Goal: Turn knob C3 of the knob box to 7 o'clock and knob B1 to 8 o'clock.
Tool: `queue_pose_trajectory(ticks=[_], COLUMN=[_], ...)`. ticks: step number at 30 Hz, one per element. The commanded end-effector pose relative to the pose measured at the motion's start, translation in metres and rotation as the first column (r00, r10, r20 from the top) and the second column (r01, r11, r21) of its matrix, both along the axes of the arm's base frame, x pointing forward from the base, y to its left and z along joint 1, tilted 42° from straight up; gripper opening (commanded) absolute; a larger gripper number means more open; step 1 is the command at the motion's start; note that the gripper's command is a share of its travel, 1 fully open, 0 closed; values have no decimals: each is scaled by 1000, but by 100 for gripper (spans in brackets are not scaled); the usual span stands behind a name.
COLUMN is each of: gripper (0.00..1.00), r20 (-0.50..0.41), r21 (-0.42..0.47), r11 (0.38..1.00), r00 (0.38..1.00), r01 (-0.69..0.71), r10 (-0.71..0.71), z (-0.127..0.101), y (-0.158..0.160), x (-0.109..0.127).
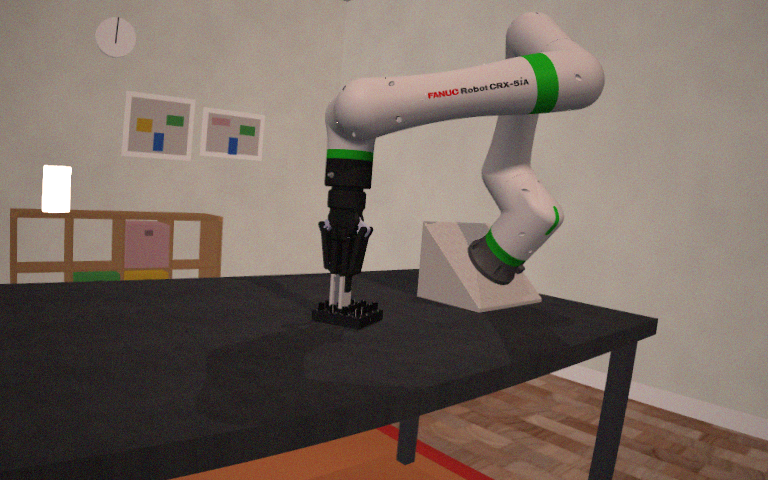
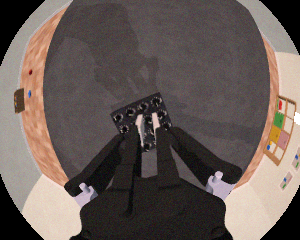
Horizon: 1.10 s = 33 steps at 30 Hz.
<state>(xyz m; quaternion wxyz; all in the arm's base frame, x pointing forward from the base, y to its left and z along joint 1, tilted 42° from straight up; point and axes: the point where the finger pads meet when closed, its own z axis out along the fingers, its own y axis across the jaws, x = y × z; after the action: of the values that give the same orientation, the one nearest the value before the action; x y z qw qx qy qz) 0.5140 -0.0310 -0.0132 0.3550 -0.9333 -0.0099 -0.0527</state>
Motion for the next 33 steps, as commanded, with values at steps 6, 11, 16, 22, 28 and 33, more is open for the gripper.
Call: queue_pose_trajectory(ticks=[6,11,16,22,28,33], gripper=[12,12,12,12,12,12], r20=[0,0,0,0,0,0], r21=[0,0,0,0,0,0], r11=[1000,1000,1000,1000,1000,1000], r00=[1000,1000,1000,1000,1000,1000], r01=[0,0,0,0,0,0], r10=[0,0,0,0,0,0], z=[0,0,3,10,22,28], y=[0,0,-3,-9,-20,-25], x=[0,0,0,-1,-3,-3])
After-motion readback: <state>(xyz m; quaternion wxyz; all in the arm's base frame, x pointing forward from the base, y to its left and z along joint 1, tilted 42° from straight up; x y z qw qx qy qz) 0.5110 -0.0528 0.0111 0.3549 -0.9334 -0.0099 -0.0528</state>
